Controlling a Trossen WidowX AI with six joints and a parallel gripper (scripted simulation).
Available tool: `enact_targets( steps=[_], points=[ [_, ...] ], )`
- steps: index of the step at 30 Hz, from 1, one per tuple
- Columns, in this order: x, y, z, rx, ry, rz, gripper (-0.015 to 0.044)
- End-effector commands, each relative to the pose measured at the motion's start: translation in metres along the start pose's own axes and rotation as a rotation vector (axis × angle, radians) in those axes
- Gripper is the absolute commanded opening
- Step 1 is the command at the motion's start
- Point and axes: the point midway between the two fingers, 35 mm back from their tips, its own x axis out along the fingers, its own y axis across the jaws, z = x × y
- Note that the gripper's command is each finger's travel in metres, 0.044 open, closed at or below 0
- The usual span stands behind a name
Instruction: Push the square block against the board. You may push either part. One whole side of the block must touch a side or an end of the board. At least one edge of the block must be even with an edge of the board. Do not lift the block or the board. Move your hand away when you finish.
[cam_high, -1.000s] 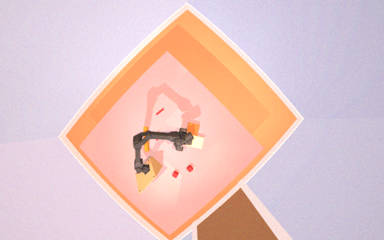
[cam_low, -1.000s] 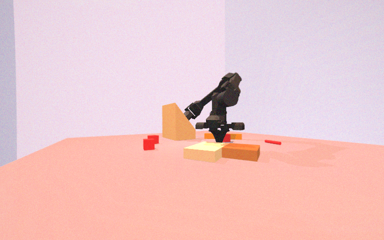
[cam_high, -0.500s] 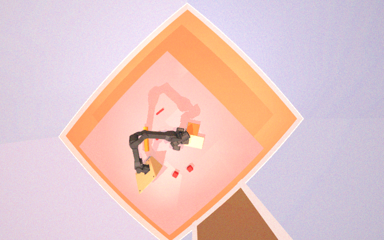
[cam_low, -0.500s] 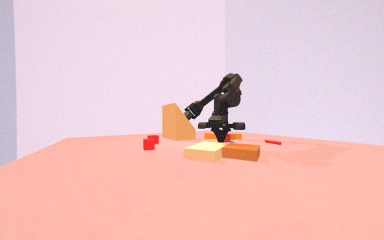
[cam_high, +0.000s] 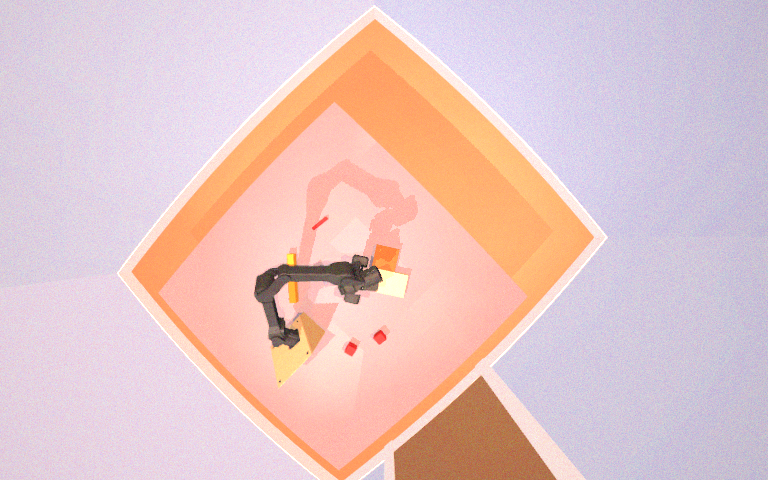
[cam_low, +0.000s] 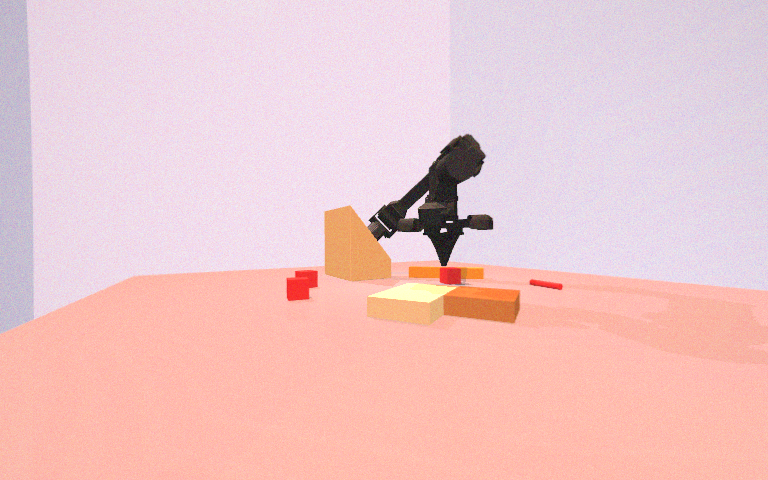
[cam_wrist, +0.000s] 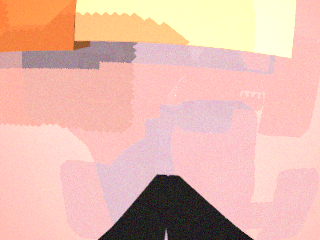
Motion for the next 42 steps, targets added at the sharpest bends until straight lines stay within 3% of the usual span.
enact_targets(
  steps=[1,11,13,18,42],
  points=[
    [0.001,0.025,0.006,-0.017,-0.003,-0.004,0.0],
    [0.002,0.095,0.016,-0.006,0.004,-0.008,0.0],
    [0.005,0.096,0.016,-0.005,0.005,-0.008,0.0],
    [0.057,0.095,0.016,-0.005,0.007,-0.006,0.0],
    [0.057,0.087,0.043,-0.006,0.005,-0.007,0.0]
  ],
)
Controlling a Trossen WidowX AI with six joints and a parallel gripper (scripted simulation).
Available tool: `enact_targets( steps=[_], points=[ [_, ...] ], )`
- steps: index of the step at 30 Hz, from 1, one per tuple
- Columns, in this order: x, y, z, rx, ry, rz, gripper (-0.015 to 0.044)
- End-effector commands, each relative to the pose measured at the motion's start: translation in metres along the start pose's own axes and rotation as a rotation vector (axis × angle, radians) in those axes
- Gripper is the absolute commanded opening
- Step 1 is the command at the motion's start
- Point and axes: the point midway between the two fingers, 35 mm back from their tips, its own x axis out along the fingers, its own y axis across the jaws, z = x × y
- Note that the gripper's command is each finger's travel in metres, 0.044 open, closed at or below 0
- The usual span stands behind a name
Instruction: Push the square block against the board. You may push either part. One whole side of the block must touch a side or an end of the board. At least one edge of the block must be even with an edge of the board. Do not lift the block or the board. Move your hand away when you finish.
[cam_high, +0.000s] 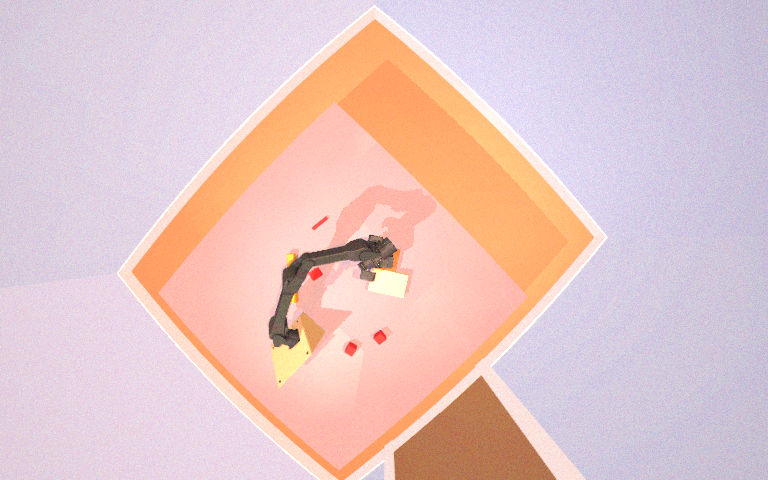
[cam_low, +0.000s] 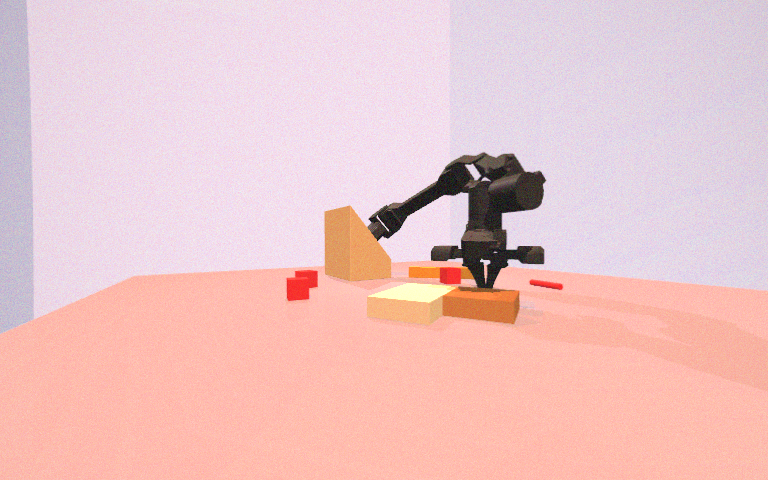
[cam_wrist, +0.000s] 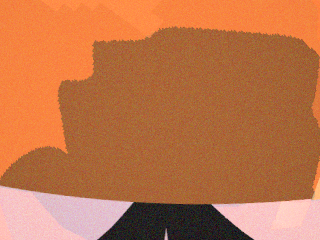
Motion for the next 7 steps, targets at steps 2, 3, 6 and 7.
enact_targets(
  steps=[2,3,6,7],
  points=[
    [-0.0015,-0.0013,0.0045,-0.001,-0.004,0.002,0.0],
    [-0.0015,-0.0012,0.0037,-0.001,-0.004,0.002,0.0],
    [-0.0015,-0.0007,-0.0001,-0.001,-0.004,0.002,0.0],
    [-0.0015,-0.0006,-0.0017,-0.001,-0.004,0.002,0.0]
  ],
)
